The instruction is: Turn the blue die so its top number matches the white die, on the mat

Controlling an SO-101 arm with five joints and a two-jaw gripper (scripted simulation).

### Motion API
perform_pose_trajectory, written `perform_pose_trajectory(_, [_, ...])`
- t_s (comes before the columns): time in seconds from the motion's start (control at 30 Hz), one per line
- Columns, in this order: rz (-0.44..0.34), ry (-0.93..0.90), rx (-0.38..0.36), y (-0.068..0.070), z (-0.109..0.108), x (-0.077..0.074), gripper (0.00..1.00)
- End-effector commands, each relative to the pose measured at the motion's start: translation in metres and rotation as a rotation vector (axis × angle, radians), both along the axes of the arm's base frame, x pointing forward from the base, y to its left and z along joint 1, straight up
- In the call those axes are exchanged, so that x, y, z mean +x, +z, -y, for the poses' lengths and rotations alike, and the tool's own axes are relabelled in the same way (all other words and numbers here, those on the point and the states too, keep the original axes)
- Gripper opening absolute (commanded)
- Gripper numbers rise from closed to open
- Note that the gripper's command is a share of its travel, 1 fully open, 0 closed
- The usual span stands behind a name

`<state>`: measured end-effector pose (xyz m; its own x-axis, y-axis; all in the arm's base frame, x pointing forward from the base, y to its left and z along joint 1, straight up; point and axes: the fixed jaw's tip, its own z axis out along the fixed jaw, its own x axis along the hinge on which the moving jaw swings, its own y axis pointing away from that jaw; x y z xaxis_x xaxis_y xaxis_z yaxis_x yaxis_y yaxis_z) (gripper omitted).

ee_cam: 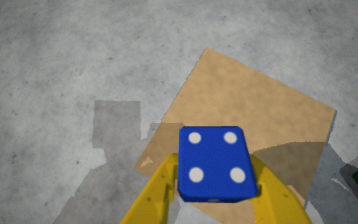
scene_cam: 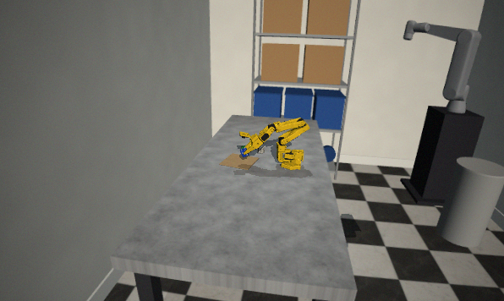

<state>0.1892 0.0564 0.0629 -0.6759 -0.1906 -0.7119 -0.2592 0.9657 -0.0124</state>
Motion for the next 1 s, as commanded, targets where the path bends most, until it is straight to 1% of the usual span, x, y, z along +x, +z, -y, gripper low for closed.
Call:
perform_pose_trajectory(0.0, [0.102,-0.013,0.028,0.018,-0.001,0.013,0.0])
perform_pose_trajectory(0.2, [0.159,-0.042,0.044,0.018,0.002,0.024,0.0])
perform_pose_trajectory(0.27, [0.159,-0.042,0.044,0.018,0.002,0.024,0.0])
perform_pose_trajectory(0.63, [0.325,-0.123,0.083,0.017,0.016,0.047,0.0])
perform_pose_trajectory(0.77, [0.382,-0.15,0.094,0.018,0.021,0.051,0.0])
perform_pose_trajectory(0.83, [0.382,-0.15,0.094,0.018,0.021,0.051,0.0])
perform_pose_trajectory(0.97, [0.426,-0.169,0.101,0.019,0.026,0.054,0.0])
